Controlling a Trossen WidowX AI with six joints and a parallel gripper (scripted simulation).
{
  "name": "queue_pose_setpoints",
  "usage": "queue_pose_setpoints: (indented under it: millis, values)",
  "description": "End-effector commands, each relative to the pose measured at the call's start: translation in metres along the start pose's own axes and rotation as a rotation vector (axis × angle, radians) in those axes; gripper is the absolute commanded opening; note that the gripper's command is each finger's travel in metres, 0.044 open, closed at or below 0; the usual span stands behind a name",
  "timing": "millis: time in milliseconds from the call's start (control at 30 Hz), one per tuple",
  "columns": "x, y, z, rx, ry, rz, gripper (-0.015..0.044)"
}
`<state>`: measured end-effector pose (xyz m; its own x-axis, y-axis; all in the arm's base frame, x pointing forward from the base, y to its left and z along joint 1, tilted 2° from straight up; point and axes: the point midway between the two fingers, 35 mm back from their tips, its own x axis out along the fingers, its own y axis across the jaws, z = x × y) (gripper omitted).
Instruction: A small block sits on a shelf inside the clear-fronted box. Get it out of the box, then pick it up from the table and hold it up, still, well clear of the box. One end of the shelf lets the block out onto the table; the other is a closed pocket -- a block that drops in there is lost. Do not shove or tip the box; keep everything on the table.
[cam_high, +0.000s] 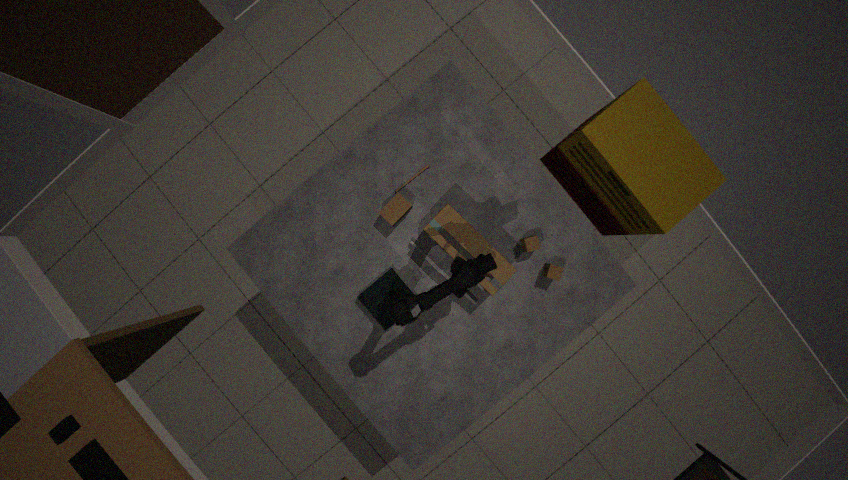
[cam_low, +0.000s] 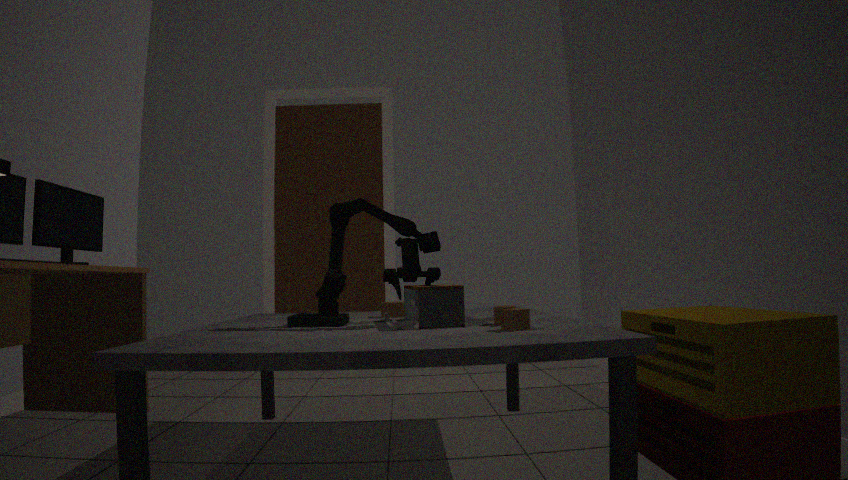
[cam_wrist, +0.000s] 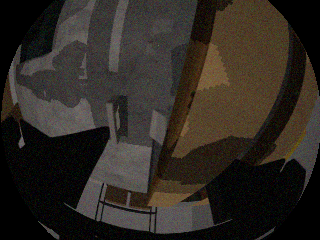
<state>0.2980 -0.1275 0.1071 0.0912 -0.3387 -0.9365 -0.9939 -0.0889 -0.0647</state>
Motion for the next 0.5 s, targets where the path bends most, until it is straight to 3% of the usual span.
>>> queue_pose_setpoints:
  millis: [0, 467]
  values:
    - [0.003, -0.002, -0.008, -0.001, -0.003, -0.004, 0.0400]
    - [0.000, -0.002, -0.035, 0.000, 0.000, -0.003, 0.0400]
